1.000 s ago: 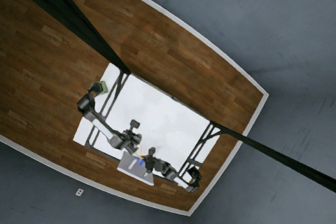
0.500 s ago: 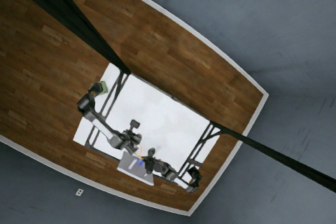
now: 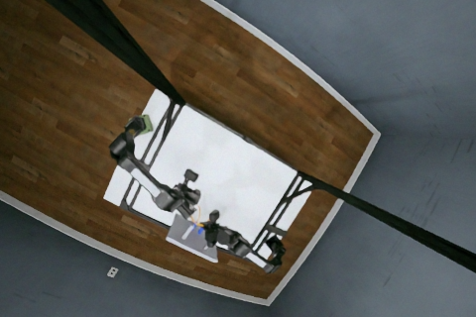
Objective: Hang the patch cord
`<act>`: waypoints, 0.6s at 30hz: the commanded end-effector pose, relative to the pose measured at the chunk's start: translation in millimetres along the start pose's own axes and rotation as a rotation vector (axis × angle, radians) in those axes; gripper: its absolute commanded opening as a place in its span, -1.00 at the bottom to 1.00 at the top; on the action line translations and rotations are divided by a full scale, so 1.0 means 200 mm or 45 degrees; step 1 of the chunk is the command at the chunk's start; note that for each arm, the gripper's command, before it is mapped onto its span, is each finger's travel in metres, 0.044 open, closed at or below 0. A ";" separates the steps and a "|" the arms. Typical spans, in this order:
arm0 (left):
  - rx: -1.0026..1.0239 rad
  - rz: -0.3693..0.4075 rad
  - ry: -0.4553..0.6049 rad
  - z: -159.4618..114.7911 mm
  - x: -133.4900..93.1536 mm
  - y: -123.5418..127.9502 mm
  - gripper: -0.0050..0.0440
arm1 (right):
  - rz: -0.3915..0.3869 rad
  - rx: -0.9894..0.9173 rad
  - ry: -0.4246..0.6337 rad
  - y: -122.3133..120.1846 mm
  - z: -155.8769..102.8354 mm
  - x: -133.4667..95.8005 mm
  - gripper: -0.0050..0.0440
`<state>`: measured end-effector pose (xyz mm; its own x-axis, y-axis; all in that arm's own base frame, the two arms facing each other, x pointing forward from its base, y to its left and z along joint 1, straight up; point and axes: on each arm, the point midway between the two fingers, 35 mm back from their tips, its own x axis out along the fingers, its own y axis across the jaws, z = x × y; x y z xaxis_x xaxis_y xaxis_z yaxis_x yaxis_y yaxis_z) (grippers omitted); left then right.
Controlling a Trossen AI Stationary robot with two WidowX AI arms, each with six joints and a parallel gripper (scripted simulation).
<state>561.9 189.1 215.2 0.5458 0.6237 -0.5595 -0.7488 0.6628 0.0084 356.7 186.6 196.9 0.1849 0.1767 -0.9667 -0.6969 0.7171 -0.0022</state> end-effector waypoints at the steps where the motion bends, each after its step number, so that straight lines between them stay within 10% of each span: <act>1: -0.031 -0.012 -0.029 0.07 -0.04 0.01 -0.70 | -0.010 -0.003 -0.043 0.00 0.00 -0.06 1.00; 18: -0.039 -0.007 -0.022 0.08 -0.04 0.02 -0.70 | -0.010 -0.003 -0.043 0.00 0.00 -0.06 1.00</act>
<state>560.1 191.3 217.6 0.5400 0.6242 -0.5646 -0.7543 0.6565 0.0044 356.7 186.6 196.9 0.1849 0.1767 -0.9667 -0.6969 0.7171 -0.0022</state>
